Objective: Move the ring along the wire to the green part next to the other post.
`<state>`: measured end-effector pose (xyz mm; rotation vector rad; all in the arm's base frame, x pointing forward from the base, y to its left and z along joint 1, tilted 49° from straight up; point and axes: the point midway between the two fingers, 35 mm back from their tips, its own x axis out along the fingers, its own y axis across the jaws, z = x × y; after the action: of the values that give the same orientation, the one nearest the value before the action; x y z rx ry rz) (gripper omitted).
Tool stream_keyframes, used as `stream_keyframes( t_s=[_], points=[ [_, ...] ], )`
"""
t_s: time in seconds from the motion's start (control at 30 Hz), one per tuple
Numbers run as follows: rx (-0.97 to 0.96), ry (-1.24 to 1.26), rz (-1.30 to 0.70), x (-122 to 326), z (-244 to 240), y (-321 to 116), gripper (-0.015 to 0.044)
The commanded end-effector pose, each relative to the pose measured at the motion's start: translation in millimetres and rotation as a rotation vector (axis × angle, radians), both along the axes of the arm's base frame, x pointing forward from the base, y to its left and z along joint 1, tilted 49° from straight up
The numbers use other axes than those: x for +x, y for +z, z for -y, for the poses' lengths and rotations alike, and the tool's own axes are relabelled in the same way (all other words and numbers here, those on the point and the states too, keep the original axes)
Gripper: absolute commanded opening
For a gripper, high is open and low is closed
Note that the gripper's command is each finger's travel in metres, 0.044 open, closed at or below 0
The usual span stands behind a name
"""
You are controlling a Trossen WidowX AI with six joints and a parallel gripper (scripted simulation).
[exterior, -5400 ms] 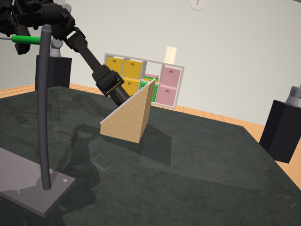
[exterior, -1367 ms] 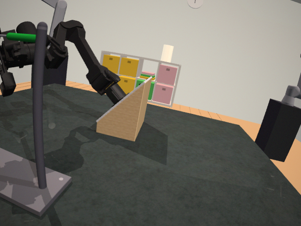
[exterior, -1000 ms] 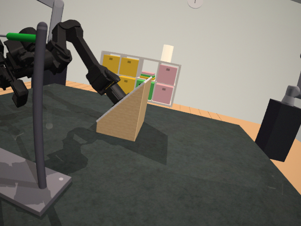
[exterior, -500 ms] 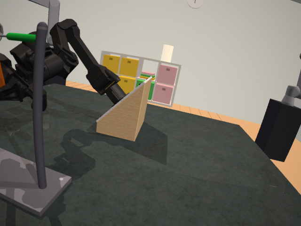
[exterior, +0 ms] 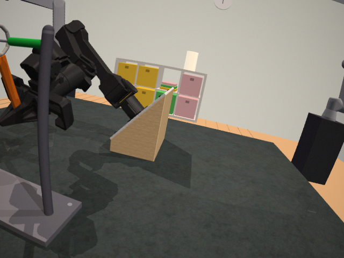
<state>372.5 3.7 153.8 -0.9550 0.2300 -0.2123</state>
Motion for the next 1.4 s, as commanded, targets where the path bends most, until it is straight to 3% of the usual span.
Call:
stream_keyframes(
  t_s=[0.0, 1.37],
  points=[
    [0.037, 0.002, -0.002, -1.1, -6.0, -6.6, -0.0150],
    [0.077, 0.006, -0.006, -3.6, -36.0, -42.0, -0.0150]
  ],
)
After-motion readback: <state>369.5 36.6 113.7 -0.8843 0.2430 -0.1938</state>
